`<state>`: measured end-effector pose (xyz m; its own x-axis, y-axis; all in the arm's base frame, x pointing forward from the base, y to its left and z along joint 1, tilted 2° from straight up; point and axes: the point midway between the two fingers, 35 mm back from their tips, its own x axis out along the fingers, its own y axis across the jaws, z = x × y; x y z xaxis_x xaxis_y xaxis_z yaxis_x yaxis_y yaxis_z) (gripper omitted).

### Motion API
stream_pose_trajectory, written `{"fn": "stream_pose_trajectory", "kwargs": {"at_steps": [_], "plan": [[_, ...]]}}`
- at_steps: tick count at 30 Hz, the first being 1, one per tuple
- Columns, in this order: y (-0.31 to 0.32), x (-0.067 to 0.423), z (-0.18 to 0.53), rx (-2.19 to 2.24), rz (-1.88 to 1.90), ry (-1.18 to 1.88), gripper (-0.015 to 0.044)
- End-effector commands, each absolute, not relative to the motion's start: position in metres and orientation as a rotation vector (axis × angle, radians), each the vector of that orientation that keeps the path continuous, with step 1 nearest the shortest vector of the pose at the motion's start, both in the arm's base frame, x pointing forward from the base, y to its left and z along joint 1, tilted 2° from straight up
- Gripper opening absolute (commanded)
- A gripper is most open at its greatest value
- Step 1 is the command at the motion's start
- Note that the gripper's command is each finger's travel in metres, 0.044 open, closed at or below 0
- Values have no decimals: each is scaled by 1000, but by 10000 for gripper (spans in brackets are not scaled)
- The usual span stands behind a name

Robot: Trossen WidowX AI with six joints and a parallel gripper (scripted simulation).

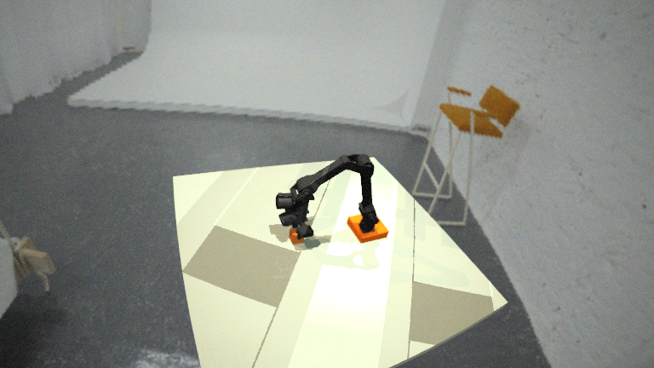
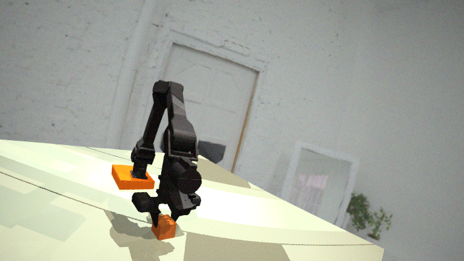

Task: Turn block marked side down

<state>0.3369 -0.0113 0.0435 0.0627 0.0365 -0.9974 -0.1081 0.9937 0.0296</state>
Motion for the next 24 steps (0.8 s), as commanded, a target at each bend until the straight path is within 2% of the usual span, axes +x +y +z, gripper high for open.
{"fn": "stream_pose_trajectory", "kwargs": {"at_steps": [1, 15, 20, 24], "plan": [[-12, 337, 41, -55, 103, 1510, 216], [-12, 337, 41, -55, 103, 1510, 123], [-12, 336, 66, -55, 103, 1510, 0], [-13, 335, 71, -55, 103, 1510, 0]]}}
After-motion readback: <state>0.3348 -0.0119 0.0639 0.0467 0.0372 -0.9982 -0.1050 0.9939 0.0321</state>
